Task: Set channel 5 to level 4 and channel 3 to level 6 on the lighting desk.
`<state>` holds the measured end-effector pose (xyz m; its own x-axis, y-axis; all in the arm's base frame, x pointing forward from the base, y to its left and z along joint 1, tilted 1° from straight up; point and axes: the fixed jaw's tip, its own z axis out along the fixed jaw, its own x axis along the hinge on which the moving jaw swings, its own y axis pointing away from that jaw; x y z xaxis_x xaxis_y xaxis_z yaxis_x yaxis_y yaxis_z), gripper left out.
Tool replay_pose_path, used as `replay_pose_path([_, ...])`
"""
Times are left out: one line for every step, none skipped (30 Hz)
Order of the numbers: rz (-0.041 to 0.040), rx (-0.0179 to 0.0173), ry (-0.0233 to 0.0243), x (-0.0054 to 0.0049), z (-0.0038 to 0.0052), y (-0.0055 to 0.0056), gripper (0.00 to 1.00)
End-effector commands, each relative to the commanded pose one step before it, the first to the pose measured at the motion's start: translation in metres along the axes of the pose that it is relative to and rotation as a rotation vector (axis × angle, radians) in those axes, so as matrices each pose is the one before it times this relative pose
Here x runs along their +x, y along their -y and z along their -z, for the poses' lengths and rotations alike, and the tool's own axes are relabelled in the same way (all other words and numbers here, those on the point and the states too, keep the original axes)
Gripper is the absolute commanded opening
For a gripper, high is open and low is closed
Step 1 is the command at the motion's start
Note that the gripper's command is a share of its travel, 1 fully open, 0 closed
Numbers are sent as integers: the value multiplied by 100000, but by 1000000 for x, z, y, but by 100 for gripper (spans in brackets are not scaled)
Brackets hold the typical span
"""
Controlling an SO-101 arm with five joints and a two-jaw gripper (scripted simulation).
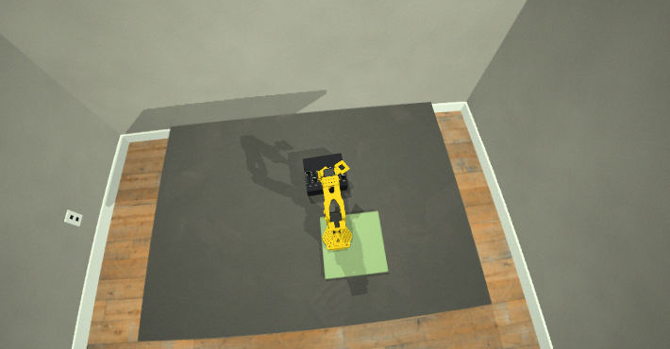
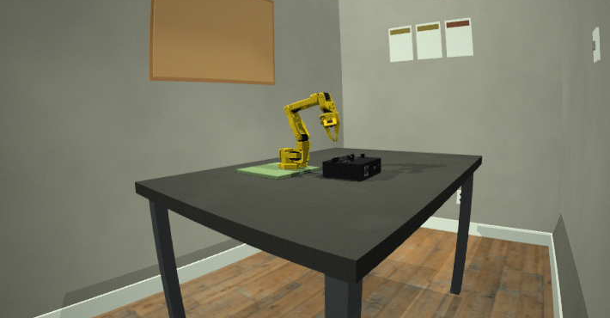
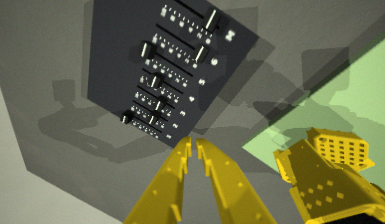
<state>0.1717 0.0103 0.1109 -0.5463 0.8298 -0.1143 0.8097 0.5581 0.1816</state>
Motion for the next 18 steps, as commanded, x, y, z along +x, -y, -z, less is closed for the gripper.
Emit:
replay_pose_path([-5051,1494,-1173,1302,960,160,0])
replay_pose_path([-2096,342,-184,124,167,482,0])
replay_pose_path([-1897,314,-161,103,149,444,0])
replay_pose_path([-1698,282,-139,85,135,400,0])
replay_pose_path([-1498,252,-119,69,118,358,0])
replay_pose_path([-1301,219,-100,55,103,312,0])
replay_pose_path([-1109,189,-83,44,87,270,0])
replay_pose_path([-923,157,-67,34,73,224,0])
replay_pose_path([-747,128,-54,26,58,184,0])
replay_pose_path([-583,100,-41,19,46,143,0])
replay_pose_path([-433,75,-30,14,33,108,0])
replay_pose_path([-301,51,-21,9,24,74,0])
replay_pose_path([-189,33,-13,6,14,48,0])
replay_pose_path([-101,17,-7,3,8,24,0])
replay_pose_path([-38,7,-3,1,2,10,0])
replay_pose_path([-6,0,0,0,1,1,0])
replay_pose_path([0,0,0,0,0,0,0])
replay_pose_path([0,0,0,0,0,0,0])
